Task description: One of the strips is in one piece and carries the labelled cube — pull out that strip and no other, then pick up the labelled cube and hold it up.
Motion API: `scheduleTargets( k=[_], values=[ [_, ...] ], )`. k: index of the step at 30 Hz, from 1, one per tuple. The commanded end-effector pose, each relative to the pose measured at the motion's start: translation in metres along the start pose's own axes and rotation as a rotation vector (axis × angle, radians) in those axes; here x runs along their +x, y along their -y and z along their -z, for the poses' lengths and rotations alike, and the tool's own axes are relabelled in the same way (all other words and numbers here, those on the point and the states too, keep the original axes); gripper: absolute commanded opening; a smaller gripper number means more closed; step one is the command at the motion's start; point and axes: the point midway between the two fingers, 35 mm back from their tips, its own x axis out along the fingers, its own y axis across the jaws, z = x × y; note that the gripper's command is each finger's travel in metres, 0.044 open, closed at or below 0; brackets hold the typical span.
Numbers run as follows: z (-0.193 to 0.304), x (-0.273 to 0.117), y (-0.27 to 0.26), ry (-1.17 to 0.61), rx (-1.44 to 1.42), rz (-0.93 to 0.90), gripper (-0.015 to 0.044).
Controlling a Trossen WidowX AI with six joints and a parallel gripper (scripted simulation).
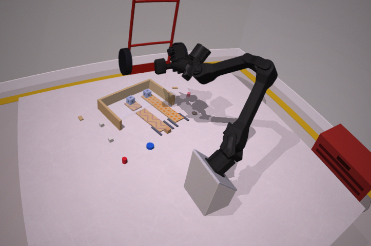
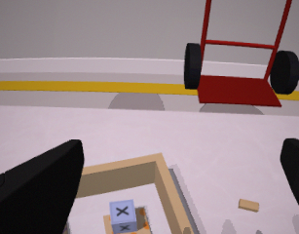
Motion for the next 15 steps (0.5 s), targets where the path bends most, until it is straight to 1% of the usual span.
scheduleTargets(
  k=[1, 5, 9, 11, 15],
  values=[
    [0.019, -0.051, -0.047, -0.118, 0.046, -0.048, 0.04],
    [0.045, -0.107, -0.08, -0.217, 0.055, -0.064, 0.04],
    [0.076, -0.162, -0.098, -0.291, 0.037, -0.048, 0.04],
    [0.082, -0.171, -0.1, -0.299, 0.03, -0.042, 0.04],
    [0.082, -0.171, -0.1, -0.299, 0.03, -0.042, 0.04]
  ],
)
